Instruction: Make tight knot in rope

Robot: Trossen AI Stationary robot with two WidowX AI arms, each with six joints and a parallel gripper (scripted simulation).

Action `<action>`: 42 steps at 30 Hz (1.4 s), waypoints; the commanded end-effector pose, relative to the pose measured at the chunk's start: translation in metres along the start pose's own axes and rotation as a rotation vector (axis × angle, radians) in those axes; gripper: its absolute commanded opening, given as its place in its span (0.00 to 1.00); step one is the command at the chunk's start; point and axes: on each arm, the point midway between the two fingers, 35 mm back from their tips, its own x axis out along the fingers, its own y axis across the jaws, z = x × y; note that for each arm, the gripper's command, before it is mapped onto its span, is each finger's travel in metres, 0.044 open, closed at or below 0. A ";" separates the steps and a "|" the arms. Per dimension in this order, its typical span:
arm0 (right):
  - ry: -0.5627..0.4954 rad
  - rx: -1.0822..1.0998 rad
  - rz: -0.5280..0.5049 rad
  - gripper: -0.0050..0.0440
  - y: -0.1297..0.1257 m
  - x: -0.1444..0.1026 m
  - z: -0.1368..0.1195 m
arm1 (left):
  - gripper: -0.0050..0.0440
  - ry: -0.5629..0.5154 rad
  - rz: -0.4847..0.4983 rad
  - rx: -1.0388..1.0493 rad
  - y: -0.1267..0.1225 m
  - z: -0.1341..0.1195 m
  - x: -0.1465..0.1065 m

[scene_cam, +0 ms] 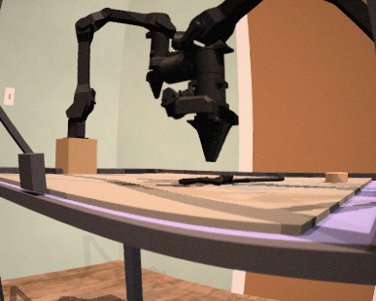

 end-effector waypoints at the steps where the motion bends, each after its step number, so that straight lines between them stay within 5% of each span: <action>1: -0.052 0.002 -0.016 0.28 -0.002 -0.035 0.006 | 0.28 -0.018 -0.003 0.004 0.000 0.000 -0.005; 20: -0.052 0.002 -0.016 0.28 -0.001 -0.087 0.004 | 0.28 -0.018 -0.003 0.004 0.000 0.000 -0.005; 28: -0.052 0.002 -0.016 0.28 0.001 -0.090 0.003 | 0.28 -0.018 -0.003 0.004 0.000 0.000 -0.005; 37: -0.049 0.002 -0.010 0.28 0.074 -0.123 -0.047 | 0.28 -0.018 -0.003 0.004 0.000 0.000 -0.005; 42: -0.048 0.002 -0.009 0.28 0.093 -0.130 -0.067 | 0.28 -0.018 -0.003 0.004 0.000 0.000 -0.005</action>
